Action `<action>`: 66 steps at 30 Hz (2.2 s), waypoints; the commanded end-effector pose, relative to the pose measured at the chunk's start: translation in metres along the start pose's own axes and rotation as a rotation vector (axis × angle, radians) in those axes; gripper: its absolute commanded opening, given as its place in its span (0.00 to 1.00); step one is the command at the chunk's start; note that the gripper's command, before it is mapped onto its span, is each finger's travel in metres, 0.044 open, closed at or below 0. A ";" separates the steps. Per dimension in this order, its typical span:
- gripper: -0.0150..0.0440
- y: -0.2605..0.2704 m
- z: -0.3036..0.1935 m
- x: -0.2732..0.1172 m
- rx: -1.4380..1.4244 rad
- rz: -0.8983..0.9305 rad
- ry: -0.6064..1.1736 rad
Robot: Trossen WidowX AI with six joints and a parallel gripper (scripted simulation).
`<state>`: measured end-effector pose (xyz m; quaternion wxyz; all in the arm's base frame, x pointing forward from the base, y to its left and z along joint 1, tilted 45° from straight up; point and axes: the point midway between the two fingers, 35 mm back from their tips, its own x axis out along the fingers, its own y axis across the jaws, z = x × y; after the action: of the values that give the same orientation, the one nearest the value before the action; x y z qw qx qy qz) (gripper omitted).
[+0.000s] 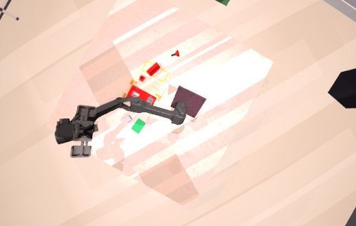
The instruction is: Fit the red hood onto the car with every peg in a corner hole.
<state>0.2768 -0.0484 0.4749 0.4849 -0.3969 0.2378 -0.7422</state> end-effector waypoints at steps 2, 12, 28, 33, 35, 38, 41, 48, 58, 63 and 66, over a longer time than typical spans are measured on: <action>0.25 -0.008 -0.002 0.002 0.013 -0.001 0.003; 0.25 -0.094 -0.046 0.028 0.154 0.115 0.020; 0.25 -0.145 -0.140 0.113 0.326 0.443 0.048; 0.25 -0.140 -0.161 0.143 0.343 0.560 0.036; 0.25 -0.135 -0.168 0.155 0.347 0.609 0.029; 0.25 -0.125 -0.178 0.173 0.349 0.682 0.018; 0.25 -0.113 -0.186 0.189 0.351 0.748 0.007; 0.25 -0.079 -0.197 0.221 0.351 0.880 -0.012; 0.25 0.001 -0.200 0.254 0.307 1.147 -0.080; 0.25 0.049 -0.196 0.260 0.272 1.287 -0.121; 0.25 0.080 -0.192 0.261 0.245 1.372 -0.147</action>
<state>0.0841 -0.3091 0.4246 0.8893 -0.1521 0.2997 -0.3103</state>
